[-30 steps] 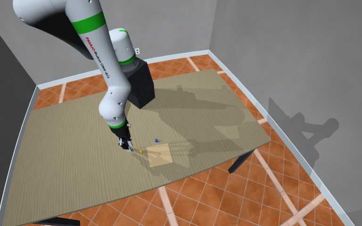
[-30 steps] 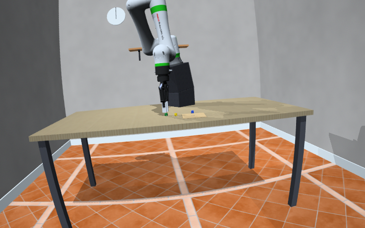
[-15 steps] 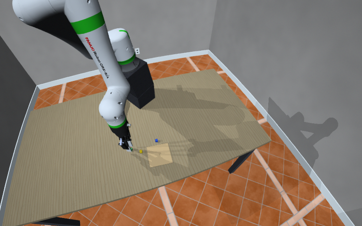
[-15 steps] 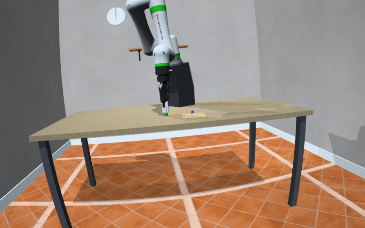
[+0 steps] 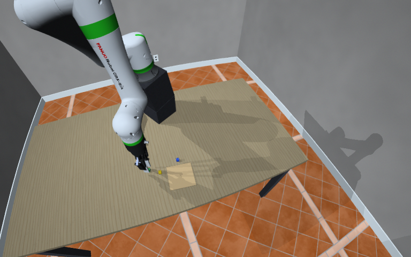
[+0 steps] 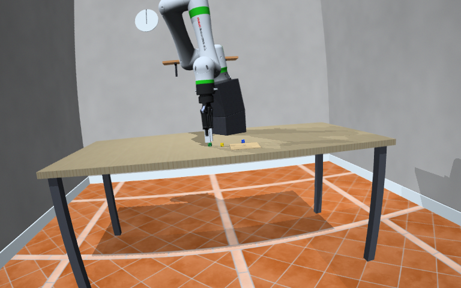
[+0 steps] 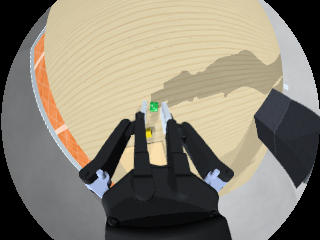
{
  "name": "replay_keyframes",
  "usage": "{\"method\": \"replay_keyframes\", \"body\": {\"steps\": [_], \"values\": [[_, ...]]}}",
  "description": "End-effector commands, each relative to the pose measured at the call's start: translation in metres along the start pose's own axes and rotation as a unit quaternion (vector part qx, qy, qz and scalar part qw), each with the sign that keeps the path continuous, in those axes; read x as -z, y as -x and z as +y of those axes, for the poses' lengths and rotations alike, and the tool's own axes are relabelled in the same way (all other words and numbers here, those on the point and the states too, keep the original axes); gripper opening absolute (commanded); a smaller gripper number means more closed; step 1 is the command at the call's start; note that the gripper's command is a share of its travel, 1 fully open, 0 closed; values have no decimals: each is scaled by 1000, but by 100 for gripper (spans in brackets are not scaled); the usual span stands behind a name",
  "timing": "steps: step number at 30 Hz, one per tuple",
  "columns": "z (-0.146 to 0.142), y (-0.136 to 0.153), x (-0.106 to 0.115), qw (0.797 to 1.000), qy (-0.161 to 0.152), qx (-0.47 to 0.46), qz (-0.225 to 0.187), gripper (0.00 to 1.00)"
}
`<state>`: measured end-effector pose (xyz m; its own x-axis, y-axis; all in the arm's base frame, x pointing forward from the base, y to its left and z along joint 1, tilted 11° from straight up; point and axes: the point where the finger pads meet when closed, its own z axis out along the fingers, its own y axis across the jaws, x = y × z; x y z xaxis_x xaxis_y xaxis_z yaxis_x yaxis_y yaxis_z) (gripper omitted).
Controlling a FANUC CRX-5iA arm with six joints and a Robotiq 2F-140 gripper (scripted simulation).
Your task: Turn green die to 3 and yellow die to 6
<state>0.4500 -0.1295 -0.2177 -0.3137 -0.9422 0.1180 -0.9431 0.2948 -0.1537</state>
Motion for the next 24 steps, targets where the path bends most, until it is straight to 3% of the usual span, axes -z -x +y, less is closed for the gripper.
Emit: {"method": "replay_keyframes", "body": {"steps": [1, 24], "values": [[0, 0, -2, 1000, -1, 0, 0, 19], [0, 0, -21, 1000, 0, 0, 0, 19]]}}
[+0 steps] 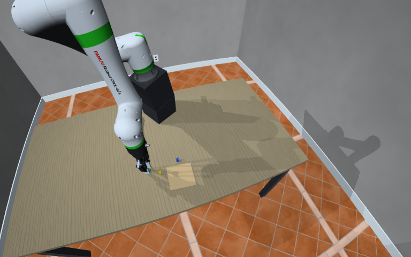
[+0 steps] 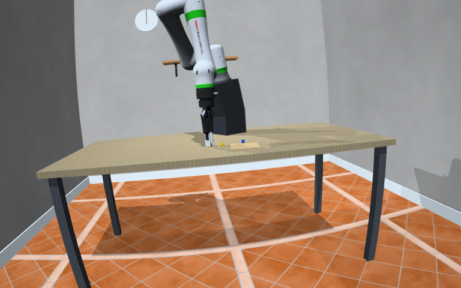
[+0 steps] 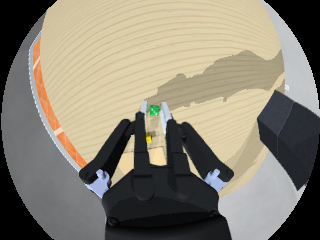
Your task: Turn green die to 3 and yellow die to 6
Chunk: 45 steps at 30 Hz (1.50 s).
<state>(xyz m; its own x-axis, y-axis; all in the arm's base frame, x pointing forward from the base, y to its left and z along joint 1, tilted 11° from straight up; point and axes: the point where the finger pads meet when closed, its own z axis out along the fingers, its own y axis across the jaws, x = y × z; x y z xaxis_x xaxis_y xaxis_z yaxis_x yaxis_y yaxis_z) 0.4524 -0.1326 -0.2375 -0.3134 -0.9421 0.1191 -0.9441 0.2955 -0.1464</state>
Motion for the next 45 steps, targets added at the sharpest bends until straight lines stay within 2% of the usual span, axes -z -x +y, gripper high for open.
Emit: {"method": "replay_keyframes", "body": {"steps": [1, 34, 35, 45], "values": [[0, 0, 0, 1000, -4, 0, -1, 19], [0, 0, 0, 1000, -4, 0, -1, 19], [0, 0, 0, 1000, -4, 0, -1, 7], [0, 0, 0, 1000, -4, 0, -1, 7]]}}
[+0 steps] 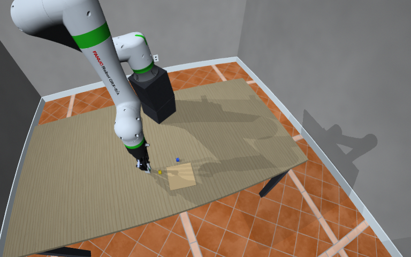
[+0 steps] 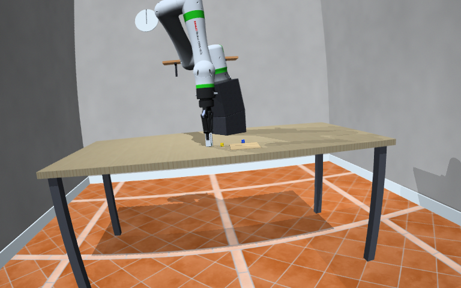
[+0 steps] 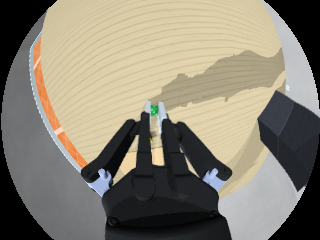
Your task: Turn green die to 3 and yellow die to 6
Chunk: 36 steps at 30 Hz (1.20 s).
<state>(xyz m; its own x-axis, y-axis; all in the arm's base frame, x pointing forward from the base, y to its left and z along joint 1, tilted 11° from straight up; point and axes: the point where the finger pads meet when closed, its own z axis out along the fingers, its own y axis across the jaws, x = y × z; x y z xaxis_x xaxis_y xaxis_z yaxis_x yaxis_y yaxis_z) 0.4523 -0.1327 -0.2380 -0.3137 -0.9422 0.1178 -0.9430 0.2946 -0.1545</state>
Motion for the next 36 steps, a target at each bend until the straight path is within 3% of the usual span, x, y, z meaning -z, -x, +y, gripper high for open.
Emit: {"method": "replay_keyframes", "body": {"steps": [1, 36], "values": [[0, 0, 0, 1000, 0, 0, 0, 7], [0, 0, 7, 1000, 0, 0, 0, 7]]}}
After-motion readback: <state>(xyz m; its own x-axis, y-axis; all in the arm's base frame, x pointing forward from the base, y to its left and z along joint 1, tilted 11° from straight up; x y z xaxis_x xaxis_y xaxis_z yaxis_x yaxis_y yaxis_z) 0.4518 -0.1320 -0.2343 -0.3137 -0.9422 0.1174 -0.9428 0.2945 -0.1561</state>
